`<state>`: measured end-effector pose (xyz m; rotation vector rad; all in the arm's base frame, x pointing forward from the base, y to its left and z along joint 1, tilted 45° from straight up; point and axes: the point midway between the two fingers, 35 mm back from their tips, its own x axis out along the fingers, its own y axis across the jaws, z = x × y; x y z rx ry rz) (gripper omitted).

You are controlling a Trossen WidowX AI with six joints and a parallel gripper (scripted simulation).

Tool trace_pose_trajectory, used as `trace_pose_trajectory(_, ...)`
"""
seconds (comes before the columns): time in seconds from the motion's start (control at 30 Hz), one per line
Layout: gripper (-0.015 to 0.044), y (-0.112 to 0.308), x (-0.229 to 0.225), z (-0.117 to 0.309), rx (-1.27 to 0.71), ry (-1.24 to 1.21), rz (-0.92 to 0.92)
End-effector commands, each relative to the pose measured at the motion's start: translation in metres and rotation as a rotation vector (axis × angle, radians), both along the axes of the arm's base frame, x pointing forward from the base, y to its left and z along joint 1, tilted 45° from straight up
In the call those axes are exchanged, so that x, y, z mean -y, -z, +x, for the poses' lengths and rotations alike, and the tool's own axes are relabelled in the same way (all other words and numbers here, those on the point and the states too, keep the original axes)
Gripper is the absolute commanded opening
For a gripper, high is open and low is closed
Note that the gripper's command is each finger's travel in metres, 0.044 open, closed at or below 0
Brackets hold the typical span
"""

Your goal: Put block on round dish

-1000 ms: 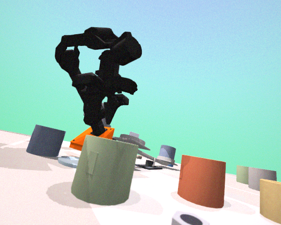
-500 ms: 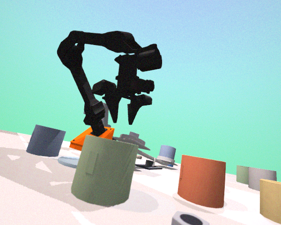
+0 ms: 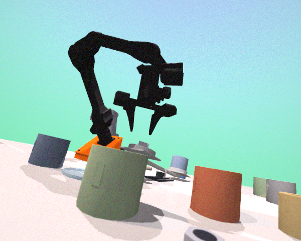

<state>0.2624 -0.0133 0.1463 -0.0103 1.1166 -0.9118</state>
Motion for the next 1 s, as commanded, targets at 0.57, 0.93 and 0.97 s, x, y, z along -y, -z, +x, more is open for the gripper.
trace_pose_trajectory(0.57, 0.026, 0.02, -0.008, 0.006, 0.19, 0.209, -0.042)
trace_pose_trajectory(0.93, 0.026, 0.031, 0.002, 0.008, 0.19, 0.209, -0.042)
trace_pose_trajectory(0.97, 0.026, 0.032, 0.003, 0.008, 0.19, 0.209, -0.042)
